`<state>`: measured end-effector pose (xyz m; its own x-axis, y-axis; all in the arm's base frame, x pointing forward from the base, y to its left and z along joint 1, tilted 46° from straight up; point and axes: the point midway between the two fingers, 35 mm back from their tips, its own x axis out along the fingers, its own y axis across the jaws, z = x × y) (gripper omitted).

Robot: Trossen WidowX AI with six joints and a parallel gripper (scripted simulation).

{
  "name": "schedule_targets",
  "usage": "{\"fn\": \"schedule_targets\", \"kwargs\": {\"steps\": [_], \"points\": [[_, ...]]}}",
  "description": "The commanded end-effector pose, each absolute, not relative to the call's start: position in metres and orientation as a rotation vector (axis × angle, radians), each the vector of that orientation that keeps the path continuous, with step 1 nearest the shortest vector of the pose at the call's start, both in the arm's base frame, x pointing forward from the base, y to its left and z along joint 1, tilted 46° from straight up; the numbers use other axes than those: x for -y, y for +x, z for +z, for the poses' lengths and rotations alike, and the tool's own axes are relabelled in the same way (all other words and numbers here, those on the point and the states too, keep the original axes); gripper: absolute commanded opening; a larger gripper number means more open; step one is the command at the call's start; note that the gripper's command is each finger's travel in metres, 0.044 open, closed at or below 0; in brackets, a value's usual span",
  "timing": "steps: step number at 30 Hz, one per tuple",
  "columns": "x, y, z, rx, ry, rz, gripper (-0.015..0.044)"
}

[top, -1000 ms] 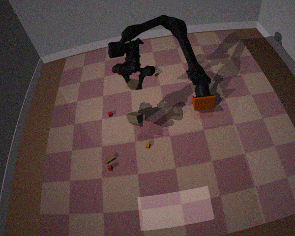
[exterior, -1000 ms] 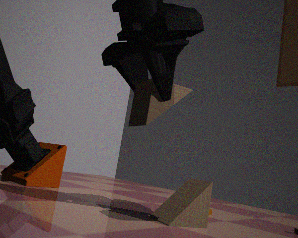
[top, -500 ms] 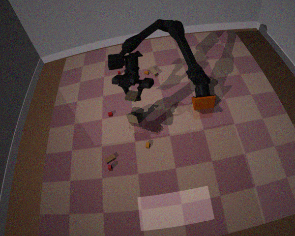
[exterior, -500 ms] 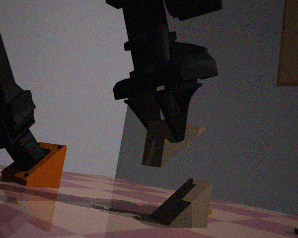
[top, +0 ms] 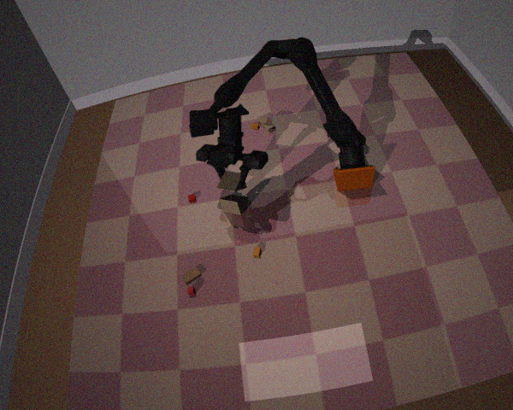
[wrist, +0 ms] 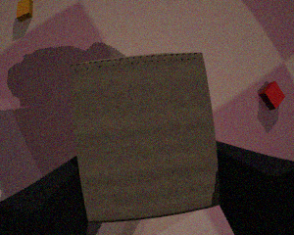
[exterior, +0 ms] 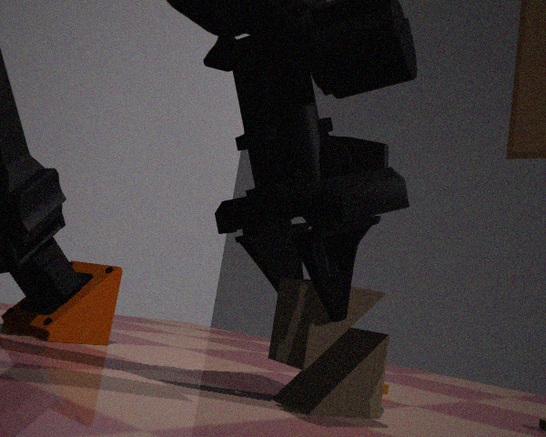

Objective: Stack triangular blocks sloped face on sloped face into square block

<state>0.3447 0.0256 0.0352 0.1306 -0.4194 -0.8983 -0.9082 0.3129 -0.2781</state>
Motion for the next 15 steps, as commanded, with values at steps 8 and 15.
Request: {"fn": "schedule_targets", "kwargs": {"steps": [8, 15], "points": [[-0.0223, 0.3418, 0.0280, -1.480, -1.299, 0.557, 0.0000], [-0.0223, 0.3418, 0.0280, -1.480, -1.299, 0.557, 0.0000]]}}
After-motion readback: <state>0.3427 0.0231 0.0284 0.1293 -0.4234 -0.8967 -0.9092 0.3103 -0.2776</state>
